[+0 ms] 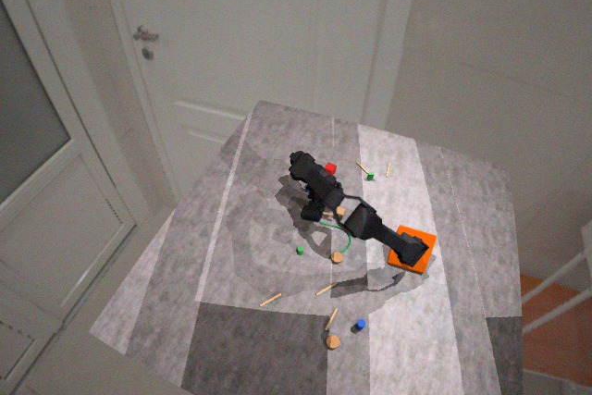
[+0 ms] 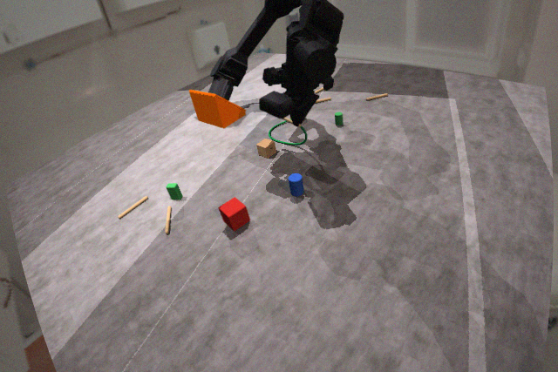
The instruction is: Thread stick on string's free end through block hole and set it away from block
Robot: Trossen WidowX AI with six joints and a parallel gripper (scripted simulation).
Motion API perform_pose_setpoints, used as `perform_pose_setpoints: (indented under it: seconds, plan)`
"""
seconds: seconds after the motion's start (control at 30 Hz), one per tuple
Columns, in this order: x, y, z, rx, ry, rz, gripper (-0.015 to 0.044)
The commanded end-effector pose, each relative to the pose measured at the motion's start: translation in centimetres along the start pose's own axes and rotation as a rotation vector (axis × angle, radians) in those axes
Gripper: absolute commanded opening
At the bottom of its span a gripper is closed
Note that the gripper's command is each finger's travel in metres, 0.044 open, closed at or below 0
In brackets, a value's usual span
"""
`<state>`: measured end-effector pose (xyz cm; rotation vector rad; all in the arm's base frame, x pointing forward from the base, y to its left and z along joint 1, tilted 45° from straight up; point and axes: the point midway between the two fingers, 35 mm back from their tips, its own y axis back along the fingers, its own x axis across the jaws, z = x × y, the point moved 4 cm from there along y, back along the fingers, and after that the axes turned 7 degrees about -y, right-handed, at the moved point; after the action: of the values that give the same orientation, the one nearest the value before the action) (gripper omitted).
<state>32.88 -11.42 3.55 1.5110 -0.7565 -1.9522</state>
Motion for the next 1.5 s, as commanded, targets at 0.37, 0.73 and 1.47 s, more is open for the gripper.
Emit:
perform_pose_setpoints:
  seconds: [0.37,0.73,1.47]
  plan:
    - [0.0,0.5,-1.9,0.039,-0.001,-0.005,0.0]
    - [0.0,0.8,-3.1,0.062,-0.002,-0.008,0.0]
    - [0.1,1.3,-5.6,0.108,-0.004,-0.017,0.0]
